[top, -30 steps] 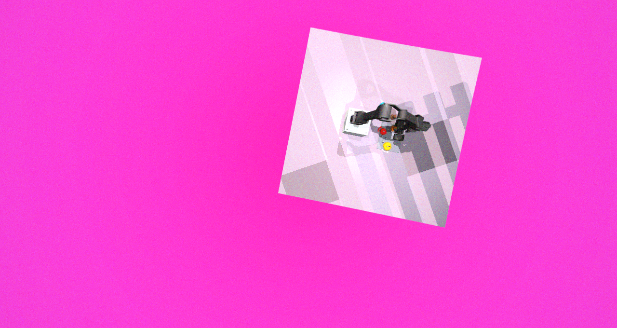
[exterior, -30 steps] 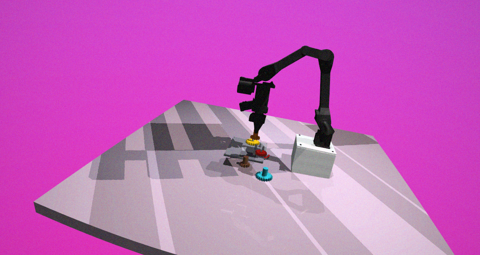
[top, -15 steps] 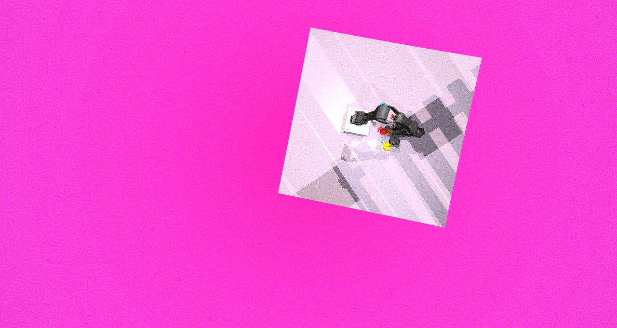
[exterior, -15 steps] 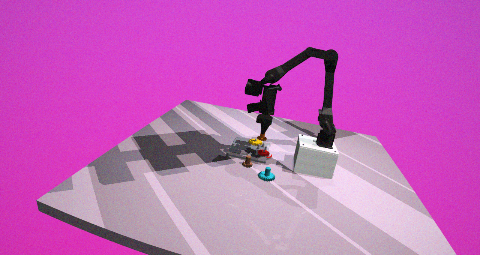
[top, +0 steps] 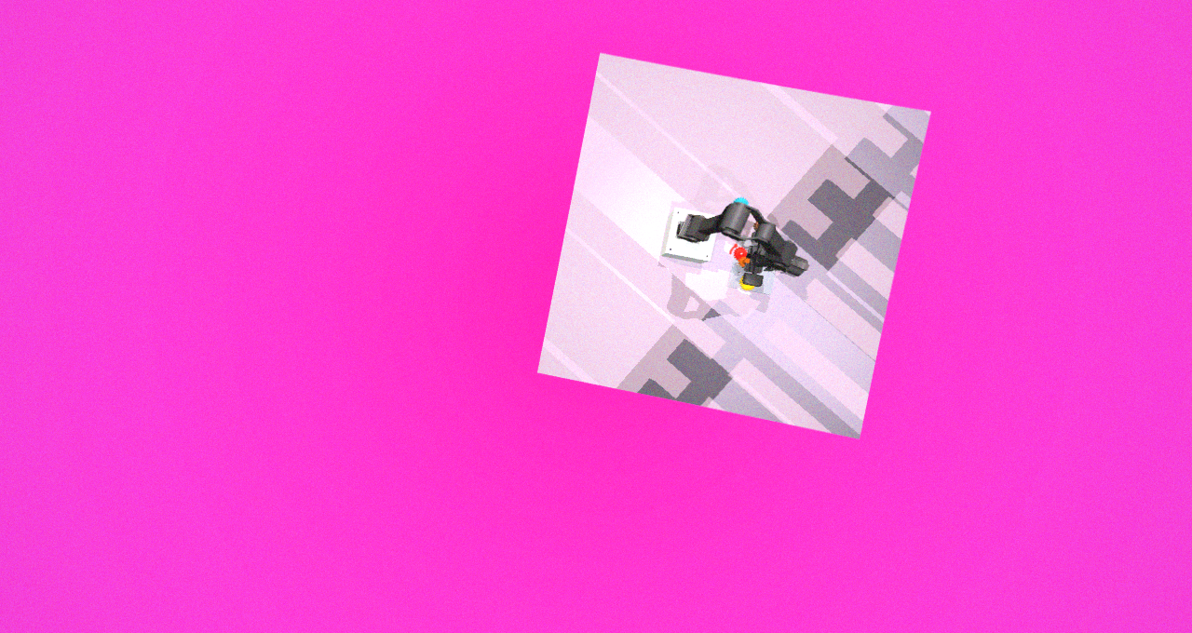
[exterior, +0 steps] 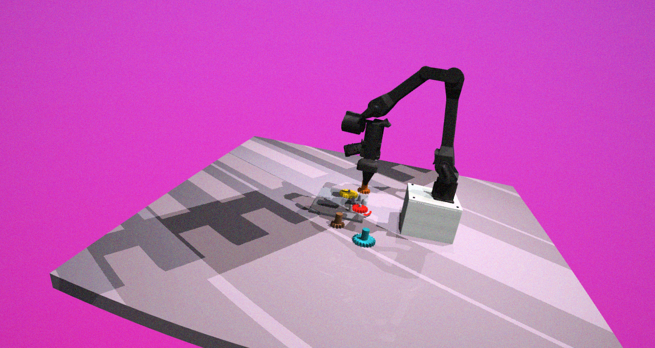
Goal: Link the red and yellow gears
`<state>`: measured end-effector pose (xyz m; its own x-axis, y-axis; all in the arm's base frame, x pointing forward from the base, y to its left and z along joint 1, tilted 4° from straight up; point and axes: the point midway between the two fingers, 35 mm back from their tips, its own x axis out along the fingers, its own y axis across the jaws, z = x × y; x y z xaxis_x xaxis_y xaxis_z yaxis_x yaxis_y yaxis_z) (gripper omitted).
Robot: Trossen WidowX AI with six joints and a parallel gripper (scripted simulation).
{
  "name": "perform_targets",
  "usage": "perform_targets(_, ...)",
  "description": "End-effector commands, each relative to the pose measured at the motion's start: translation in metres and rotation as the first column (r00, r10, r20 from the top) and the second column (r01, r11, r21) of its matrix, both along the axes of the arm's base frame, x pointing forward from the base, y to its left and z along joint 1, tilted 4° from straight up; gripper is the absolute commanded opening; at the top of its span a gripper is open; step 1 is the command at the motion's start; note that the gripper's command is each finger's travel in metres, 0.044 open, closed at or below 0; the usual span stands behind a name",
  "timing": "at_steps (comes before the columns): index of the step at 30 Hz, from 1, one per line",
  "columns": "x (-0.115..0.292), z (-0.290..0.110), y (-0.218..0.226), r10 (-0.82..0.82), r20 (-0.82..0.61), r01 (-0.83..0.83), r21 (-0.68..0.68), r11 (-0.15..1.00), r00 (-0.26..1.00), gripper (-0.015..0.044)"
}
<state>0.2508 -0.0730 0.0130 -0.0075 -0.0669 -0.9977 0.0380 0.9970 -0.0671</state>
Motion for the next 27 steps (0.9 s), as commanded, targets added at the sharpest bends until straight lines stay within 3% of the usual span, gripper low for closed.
perform_targets(1, -0.0042, -0.0003, -0.0051, 0.005, 0.006, -0.005, -0.006, 1.000, 1.000, 0.0000)
perform_targets(27, -0.0044, -0.0032, -0.0056, 0.036, 0.004, -0.036, -0.006, 0.999, 0.999, 0.0000)
